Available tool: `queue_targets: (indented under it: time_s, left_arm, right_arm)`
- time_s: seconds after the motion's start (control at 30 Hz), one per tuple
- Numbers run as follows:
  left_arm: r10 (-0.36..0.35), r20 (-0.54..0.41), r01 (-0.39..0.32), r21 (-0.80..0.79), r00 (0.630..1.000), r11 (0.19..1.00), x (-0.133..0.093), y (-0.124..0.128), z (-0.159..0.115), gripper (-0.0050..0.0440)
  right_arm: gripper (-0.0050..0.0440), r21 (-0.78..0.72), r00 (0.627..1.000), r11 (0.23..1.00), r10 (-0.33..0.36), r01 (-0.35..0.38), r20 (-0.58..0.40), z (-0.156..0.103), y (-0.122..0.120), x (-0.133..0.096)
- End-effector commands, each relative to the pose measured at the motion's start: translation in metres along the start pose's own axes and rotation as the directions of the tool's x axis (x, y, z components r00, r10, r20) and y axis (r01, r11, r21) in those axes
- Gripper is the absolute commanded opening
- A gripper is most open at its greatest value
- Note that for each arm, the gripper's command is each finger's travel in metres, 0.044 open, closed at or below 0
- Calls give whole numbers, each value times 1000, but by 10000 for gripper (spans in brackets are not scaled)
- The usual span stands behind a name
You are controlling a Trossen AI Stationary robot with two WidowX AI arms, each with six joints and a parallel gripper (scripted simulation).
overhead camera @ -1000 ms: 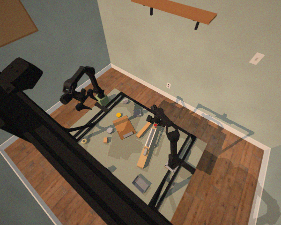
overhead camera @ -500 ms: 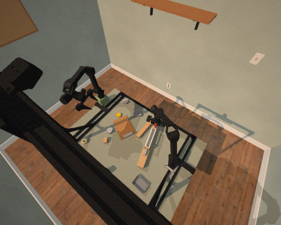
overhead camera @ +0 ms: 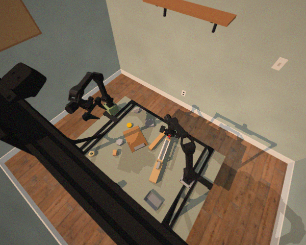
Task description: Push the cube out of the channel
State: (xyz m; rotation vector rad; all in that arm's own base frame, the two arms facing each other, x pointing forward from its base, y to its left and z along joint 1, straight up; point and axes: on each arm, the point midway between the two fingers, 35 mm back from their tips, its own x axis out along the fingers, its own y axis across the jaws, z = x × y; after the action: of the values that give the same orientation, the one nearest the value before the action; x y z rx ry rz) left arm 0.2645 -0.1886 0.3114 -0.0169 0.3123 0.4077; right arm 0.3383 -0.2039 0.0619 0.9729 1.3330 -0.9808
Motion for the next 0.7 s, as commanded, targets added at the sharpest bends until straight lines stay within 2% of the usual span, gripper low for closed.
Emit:
queue_targets:
  time_s: [0.0, 0.2, 0.53, 0.67]
  left_arm:
    - [0, 1, 0, -2, 1000, 1000, 0, 0, 0, 400]
    - [0, 1, 0, -2, 1000, 1000, 0, 0, 0, 400]
    - [0, 1, 0, -2, 1000, 1000, 0, 0, 0, 400]
    - [0, 1, 0, -2, 1000, 1000, 0, 0, 0, 400]
  right_arm:
    - [60, -1, 1000, 1000, 1, -1, 1, 0, 1, -2]
    - [60, -4, 1000, 1000, 0, 0, -8, -2, 0, -36]
    - [60, -4, 1000, 1000, 0, 0, -8, -2, -1, -37]
    - [60, -4, 1000, 1000, 0, 0, -8, -2, -18, -34]
